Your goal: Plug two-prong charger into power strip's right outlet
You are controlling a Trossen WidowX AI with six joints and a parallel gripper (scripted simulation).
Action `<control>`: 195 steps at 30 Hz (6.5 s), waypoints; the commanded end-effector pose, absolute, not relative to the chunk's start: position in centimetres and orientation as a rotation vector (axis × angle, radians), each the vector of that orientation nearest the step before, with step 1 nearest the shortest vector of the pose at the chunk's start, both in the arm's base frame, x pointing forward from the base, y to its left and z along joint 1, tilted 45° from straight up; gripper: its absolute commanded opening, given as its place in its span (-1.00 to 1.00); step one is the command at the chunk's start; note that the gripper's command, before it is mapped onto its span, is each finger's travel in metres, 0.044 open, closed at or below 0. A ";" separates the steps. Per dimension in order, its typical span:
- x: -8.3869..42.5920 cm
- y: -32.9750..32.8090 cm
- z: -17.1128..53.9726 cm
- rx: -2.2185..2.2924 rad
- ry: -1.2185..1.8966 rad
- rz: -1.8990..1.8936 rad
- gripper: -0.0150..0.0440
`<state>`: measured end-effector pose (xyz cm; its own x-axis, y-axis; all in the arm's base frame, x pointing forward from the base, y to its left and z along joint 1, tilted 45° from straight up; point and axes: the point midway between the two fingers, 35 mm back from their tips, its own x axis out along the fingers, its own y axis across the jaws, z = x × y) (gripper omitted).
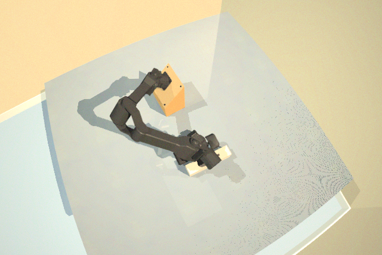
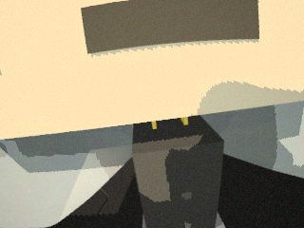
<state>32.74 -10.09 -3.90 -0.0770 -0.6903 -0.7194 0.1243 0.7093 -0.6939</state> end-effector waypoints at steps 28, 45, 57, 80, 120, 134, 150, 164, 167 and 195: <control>33.7 -10.2 -3.7 -0.493 1.506 -0.719 -0.49; 34.4 -10.3 -3.6 -0.493 1.506 -0.719 -0.49; 34.9 -10.4 -3.6 -0.493 1.505 -0.720 -0.49; 35.4 -10.4 -3.5 -0.492 1.505 -0.720 -0.49; 35.0 -10.3 -3.4 -0.492 1.505 -0.719 -0.49; 35.1 -10.3 -3.3 -0.492 1.505 -0.720 -0.49; 35.1 -10.5 -3.4 -0.493 1.505 -0.720 -0.49; 35.1 -10.5 -3.6 -0.493 1.505 -0.720 -0.49; 35.1 -10.5 -3.6 -0.493 1.505 -0.720 -0.49; 34.3 -10.3 -3.7 -0.500 1.536 -0.712 0.58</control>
<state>34.23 -10.29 -3.74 -0.0997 -0.6895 -0.7174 0.0996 0.7105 -0.6966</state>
